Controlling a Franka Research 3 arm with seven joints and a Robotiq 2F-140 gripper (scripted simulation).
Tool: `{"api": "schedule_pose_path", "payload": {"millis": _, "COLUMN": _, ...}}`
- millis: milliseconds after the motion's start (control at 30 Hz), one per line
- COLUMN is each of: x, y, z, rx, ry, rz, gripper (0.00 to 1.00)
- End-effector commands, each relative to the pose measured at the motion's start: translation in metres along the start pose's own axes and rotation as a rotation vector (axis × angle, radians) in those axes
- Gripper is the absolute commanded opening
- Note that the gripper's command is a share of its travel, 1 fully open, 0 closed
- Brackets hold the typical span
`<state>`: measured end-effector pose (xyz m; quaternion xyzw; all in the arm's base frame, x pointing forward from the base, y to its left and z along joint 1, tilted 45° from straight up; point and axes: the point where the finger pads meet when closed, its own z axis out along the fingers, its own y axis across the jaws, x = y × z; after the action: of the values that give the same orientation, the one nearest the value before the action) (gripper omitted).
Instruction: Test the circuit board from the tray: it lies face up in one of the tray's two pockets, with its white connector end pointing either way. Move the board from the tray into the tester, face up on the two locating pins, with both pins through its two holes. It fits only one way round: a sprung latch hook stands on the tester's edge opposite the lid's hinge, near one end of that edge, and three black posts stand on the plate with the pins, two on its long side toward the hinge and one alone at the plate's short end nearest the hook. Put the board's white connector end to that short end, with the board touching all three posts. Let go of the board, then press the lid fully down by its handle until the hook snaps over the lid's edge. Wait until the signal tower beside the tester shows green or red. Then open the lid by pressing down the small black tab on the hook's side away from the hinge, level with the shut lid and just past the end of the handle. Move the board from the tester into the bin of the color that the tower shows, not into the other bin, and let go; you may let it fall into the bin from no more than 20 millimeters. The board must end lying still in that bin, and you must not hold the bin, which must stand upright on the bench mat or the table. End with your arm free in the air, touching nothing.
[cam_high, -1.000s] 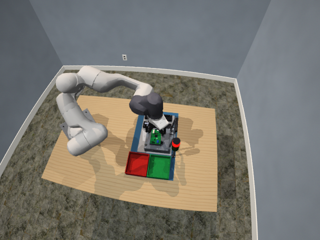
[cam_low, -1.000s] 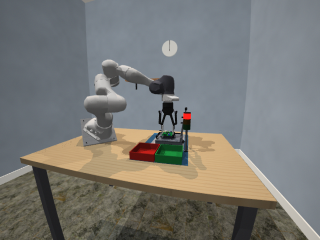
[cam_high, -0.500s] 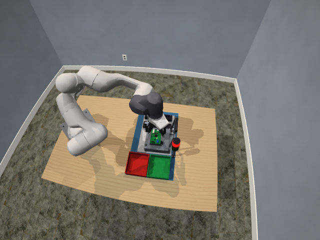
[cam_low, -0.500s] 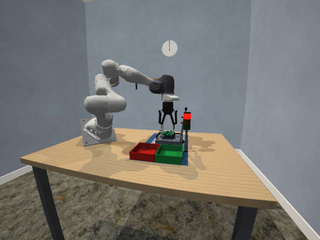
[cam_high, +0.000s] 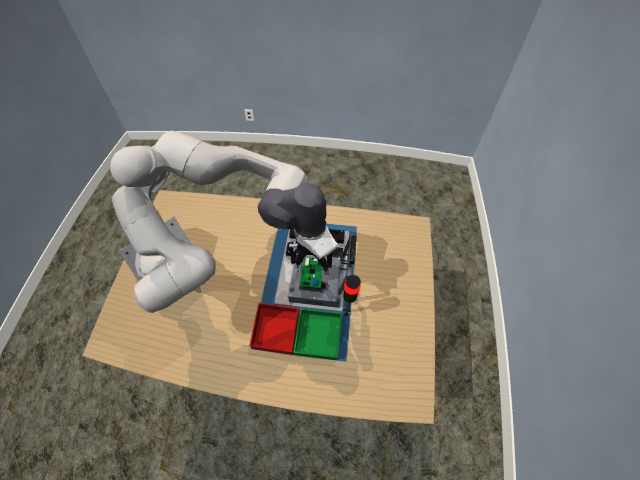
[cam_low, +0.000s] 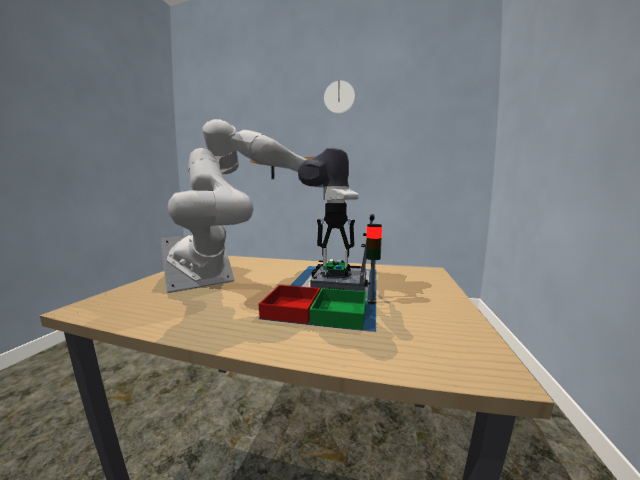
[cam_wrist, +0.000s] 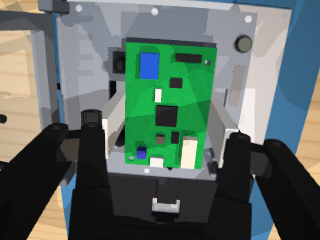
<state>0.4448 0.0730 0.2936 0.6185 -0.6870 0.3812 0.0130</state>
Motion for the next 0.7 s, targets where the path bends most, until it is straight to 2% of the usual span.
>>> {"api": "schedule_pose_path", "payload": {"millis": 0, "x": -0.001, "y": 0.001, "z": -0.006, "rx": -0.001, "ry": 0.0, "rz": 0.003, "gripper": 0.46}}
{"api": "schedule_pose_path", "payload": {"millis": 167, "x": -0.001, "y": 0.001, "z": -0.02, "rx": -0.001, "ry": 0.0, "rz": 0.003, "gripper": 0.46}}
{"api": "schedule_pose_path", "payload": {"millis": 233, "x": -0.001, "y": 0.001, "z": -0.02, "rx": -0.001, "ry": 0.0, "rz": 0.003, "gripper": 0.46}}
{"api": "schedule_pose_path", "payload": {"millis": 667, "x": -0.001, "y": 0.0, "z": -0.069, "rx": -0.001, "ry": 0.0, "rz": 0.003, "gripper": 0.46}}
